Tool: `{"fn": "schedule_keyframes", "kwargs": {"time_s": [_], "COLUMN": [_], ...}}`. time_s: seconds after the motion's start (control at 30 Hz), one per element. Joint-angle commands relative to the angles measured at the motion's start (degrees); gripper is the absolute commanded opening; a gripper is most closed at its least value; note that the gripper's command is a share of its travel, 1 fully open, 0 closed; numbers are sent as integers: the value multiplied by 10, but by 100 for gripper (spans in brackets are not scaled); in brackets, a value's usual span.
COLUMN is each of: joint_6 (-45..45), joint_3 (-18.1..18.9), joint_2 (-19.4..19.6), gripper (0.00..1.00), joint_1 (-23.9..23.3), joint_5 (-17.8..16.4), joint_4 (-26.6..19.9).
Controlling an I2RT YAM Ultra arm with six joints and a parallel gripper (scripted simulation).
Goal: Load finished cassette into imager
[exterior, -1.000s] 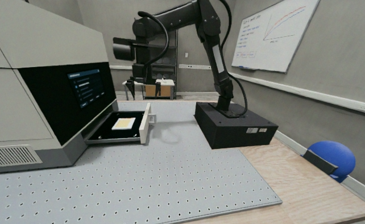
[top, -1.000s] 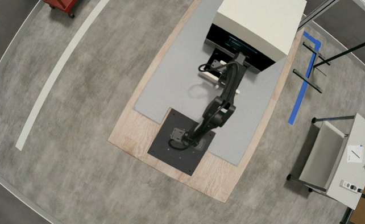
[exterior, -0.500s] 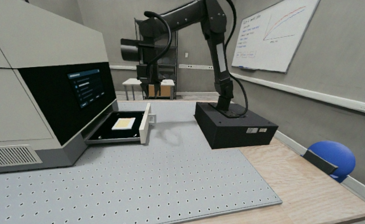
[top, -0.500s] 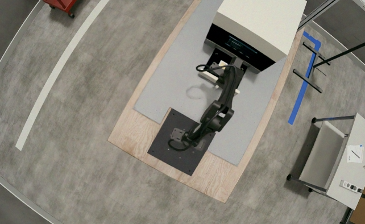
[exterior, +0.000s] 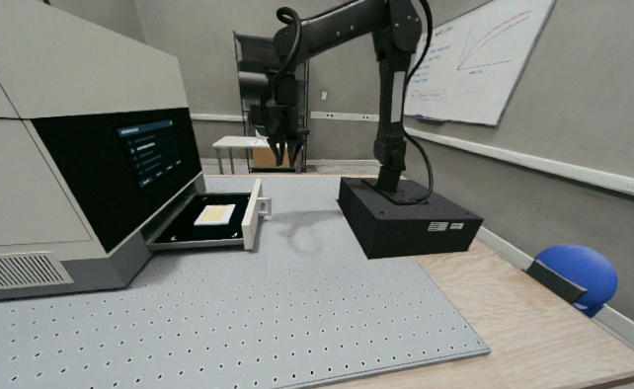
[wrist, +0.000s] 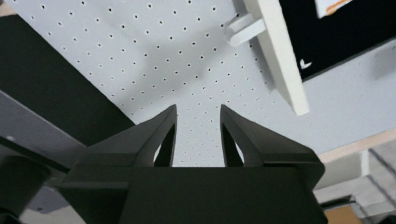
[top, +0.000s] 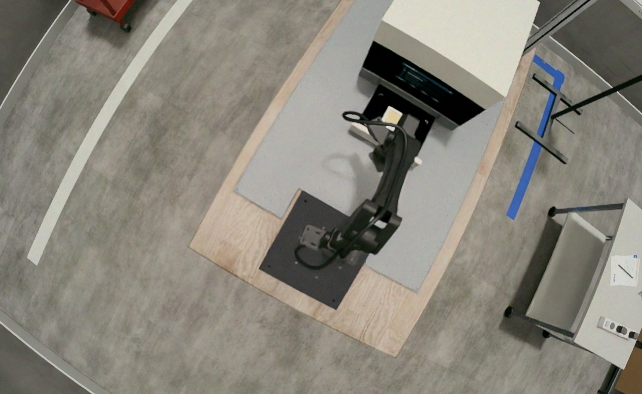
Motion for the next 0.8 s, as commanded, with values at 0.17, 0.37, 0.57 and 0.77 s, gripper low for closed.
{"fn": "schedule_keyframes", "kwargs": {"time_s": [0.17,0.37,0.57,0.77], "joint_6": [183,281,393,468], "joint_3": [-50,-26,-22,-18], "joint_2": [-76,-58,-54,-52], "gripper": [35,35,35,35], "joint_1": [13,14,11,6], "joint_5": [0,-2,-9,-11], "joint_4": [-27,-29,-34,-37]}}
